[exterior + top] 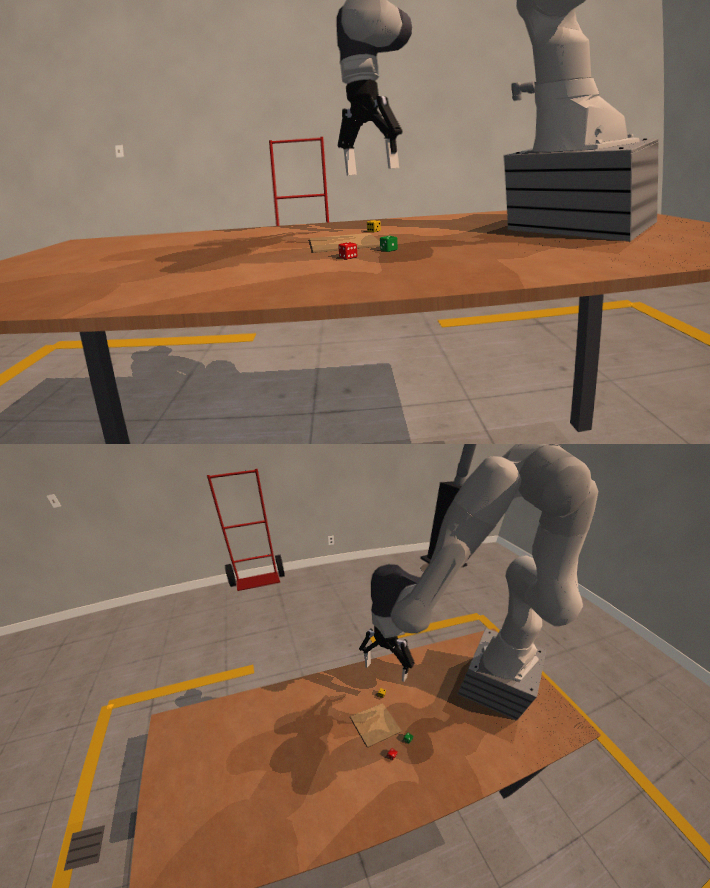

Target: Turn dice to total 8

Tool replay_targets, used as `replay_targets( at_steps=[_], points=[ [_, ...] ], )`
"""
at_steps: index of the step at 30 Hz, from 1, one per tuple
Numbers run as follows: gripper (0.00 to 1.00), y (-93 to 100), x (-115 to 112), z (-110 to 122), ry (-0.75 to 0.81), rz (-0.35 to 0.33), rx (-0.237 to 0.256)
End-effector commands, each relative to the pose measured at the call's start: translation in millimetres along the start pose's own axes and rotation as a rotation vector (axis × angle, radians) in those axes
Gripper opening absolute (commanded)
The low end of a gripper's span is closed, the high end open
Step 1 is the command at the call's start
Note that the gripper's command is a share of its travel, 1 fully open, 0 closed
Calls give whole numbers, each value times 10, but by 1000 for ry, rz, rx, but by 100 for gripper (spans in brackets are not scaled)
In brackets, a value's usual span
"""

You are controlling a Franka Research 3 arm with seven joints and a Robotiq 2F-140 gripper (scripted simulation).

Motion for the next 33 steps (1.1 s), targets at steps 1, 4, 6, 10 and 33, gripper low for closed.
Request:
replay_targets(
  at_steps=[1, 4, 6, 10, 33],
  points=[
    [100, 11, -5, 18, 17, 1, -7],
    [100, 53, -82, 84, 70, -10, -48],
    [100, 53, -82, 84, 70, -10, -48],
    [100, 53, -82, 84, 70, -10, -48],
    [100, 93, -143, 137, 117, -20, -84]
  ],
)
Point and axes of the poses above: the point where the finger pads meet when closed, its own y axis back along the fingers, its own z axis across the jaws, x = y × z, the point moved 1 cm from there along y, back along the fingers, and after that the axes turned 8 degrees about y, right-handed, at the moved point
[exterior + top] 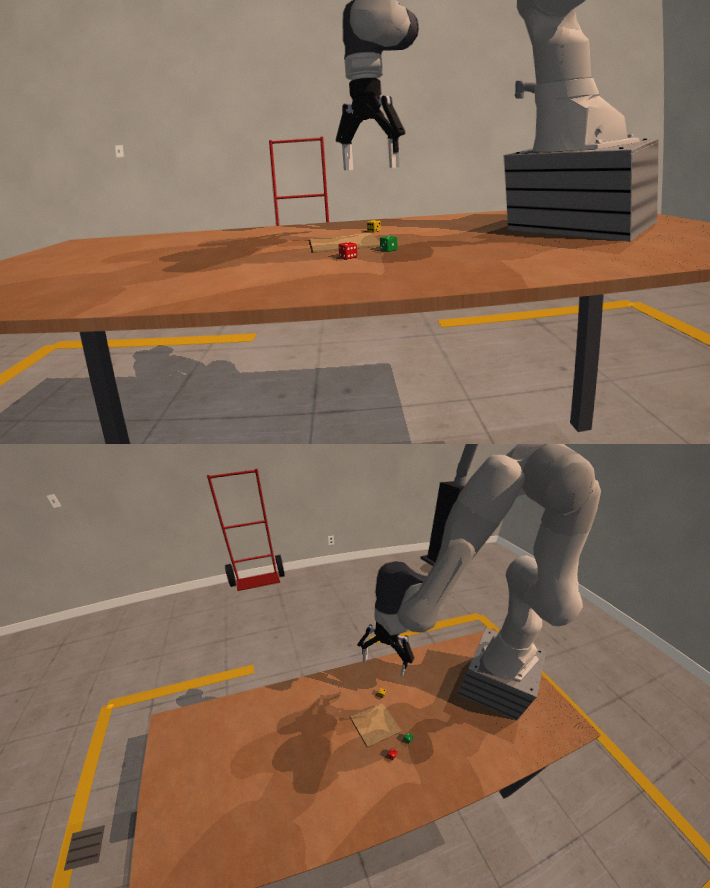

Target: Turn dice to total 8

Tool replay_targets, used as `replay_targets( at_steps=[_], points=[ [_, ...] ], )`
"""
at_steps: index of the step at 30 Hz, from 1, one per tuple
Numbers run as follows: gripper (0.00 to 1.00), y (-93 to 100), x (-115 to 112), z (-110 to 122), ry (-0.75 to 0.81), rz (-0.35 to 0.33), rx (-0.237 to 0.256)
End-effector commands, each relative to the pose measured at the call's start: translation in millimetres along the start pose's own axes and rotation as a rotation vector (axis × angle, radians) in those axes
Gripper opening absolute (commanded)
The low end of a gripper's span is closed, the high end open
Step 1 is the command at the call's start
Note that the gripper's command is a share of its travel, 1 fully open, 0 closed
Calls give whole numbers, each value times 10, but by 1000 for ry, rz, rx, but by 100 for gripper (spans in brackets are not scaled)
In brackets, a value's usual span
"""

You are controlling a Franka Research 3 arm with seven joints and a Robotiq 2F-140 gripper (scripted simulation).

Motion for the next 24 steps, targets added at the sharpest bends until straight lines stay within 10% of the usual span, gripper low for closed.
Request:
replay_targets(
  at_steps=[1, 16, 24],
  points=[
    [100, 11, -9, 17, 14, 0, -6],
    [100, -5, -9, 17, 15, 1, -6],
    [100, -370, -11, 27, 16, 4, -5]
  ],
)
Point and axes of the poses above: the point where the finger pads meet when closed, its own y axis back along the fingers, its own z axis across the jaws, x = y × z, the point moved 1 cm from there along y, back along the fingers, and after that the axes turned 8 degrees about y, right-handed, at the moved point
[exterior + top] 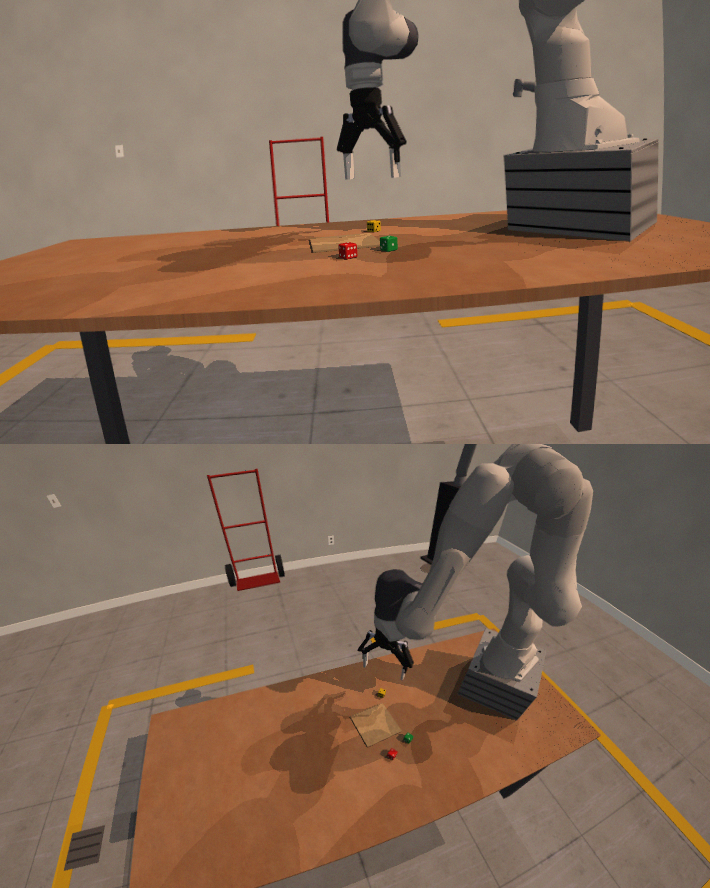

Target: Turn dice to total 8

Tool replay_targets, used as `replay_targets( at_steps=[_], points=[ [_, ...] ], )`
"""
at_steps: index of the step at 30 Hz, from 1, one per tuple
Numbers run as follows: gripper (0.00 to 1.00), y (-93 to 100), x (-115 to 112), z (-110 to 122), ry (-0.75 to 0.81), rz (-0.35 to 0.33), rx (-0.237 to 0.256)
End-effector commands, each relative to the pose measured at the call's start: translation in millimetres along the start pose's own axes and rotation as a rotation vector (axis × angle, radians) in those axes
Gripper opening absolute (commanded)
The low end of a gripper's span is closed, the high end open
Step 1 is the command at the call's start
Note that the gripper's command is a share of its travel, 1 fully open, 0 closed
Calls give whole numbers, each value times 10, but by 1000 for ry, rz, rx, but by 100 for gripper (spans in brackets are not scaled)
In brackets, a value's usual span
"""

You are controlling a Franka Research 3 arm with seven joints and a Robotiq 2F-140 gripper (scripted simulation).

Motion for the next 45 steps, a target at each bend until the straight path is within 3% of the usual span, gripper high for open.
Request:
replay_targets(
  at_steps=[1, 5, 12, 45],
  points=[
    [100, -215, -7, 54, 13, 11, -15],
    [100, -486, -6, 64, 13, 11, -15],
    [100, -665, -5, 70, 13, 11, -15],
    [100, -680, -5, 71, 13, 11, -15]
  ],
)
Point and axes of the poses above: the point where the finger pads meet when closed, its own y axis back along the fingers, its own z axis across the jaws, x = y × z, the point moved 1 cm from there along y, back along the fingers, and after that the axes turned 8 degrees about y, right-handed, at the moved point
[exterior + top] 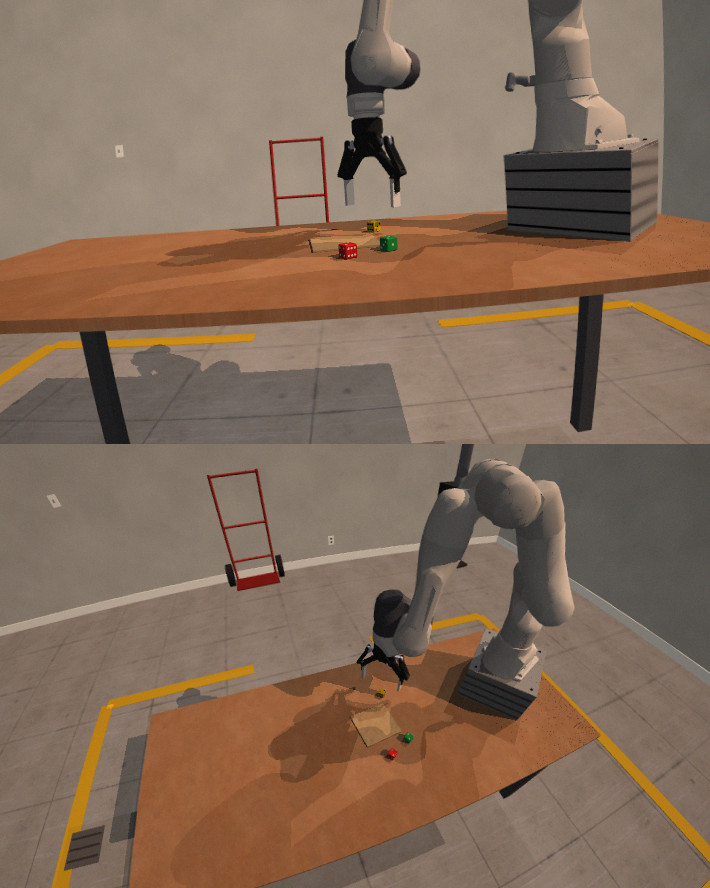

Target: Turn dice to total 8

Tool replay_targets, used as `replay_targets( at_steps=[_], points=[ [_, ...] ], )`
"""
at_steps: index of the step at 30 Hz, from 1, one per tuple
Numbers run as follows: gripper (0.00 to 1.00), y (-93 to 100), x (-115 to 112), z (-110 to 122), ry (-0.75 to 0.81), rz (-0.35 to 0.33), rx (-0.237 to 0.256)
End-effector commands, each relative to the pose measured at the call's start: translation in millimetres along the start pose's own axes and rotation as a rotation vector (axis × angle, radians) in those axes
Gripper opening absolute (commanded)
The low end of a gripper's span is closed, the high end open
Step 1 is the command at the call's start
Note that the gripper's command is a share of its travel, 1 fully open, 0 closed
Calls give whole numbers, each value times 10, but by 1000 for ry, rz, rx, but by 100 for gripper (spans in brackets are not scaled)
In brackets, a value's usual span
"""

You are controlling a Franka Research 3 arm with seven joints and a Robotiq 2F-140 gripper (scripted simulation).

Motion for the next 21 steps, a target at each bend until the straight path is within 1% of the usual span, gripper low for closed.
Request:
replay_targets(
  at_steps=[1, 17, 21],
  points=[
    [100, -4, 3, 8, 8, 0, -2],
    [100, -4, 3, 7, 8, 0, -2],
    [100, -4, 32, -16, 8, 0, -2]
  ],
)
Point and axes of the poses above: the point where the finger pads meet when closed, its own y axis back along the fingers, its own z axis across the jaws, x = y × z, the point moved 1 cm from there along y, back along the fingers, and after that the axes turned 8 degrees about y, right-handed, at the moved point
